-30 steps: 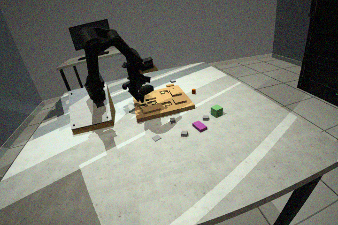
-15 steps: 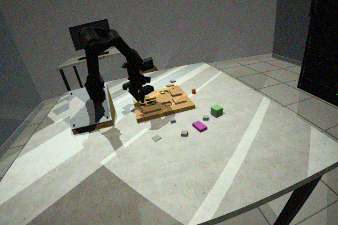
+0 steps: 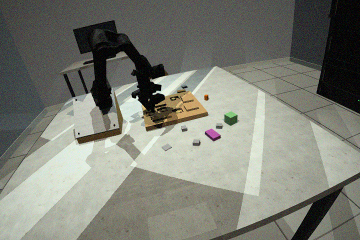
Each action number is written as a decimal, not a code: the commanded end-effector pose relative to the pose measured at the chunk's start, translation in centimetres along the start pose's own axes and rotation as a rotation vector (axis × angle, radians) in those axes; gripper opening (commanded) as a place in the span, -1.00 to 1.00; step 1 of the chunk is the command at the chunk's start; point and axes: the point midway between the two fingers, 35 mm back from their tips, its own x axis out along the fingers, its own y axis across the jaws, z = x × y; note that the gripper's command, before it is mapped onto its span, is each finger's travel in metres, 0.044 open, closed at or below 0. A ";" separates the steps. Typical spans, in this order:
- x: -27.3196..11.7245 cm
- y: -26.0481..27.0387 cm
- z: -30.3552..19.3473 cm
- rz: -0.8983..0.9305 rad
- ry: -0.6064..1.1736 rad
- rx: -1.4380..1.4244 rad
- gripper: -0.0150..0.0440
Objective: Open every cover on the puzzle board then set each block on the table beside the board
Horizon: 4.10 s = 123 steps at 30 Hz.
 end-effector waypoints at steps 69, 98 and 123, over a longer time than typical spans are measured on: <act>-1.9 0.1 0.0 0.002 0.005 -0.007 -0.22; -7.8 0.2 0.2 0.003 0.006 -0.009 -0.22; -9.5 4.0 8.2 0.015 -0.009 -0.011 -0.22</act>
